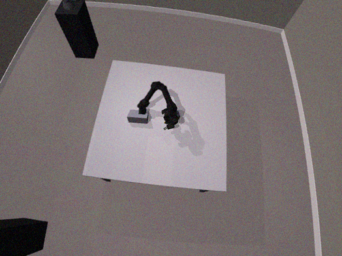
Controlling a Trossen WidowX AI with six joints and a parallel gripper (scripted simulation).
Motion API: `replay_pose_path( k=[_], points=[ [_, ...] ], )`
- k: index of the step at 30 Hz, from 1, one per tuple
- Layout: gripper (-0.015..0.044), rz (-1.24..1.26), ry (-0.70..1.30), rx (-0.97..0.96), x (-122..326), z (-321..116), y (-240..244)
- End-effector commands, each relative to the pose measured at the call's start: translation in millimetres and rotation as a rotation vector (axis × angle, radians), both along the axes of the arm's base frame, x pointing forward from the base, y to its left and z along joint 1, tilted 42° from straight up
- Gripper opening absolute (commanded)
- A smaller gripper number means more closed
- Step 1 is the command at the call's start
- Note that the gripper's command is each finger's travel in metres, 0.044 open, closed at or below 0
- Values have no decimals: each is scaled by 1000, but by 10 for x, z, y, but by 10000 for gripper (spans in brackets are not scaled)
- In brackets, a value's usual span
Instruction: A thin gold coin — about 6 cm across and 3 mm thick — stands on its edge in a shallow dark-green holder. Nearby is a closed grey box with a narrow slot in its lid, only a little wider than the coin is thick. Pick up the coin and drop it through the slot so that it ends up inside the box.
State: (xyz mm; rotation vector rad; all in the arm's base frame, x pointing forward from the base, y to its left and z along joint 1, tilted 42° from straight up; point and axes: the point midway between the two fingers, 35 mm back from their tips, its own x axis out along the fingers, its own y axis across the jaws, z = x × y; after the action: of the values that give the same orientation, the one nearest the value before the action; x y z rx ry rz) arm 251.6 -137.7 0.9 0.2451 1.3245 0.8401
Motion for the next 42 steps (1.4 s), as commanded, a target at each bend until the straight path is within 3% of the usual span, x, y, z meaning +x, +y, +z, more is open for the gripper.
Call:
replay_pose_path(
  k=[1, 42],
  points=[
    [0, -17, 25, 1, -32, 2, 13],
    [0, -19, 23, 0, 506, 551, 614]
  ],
)
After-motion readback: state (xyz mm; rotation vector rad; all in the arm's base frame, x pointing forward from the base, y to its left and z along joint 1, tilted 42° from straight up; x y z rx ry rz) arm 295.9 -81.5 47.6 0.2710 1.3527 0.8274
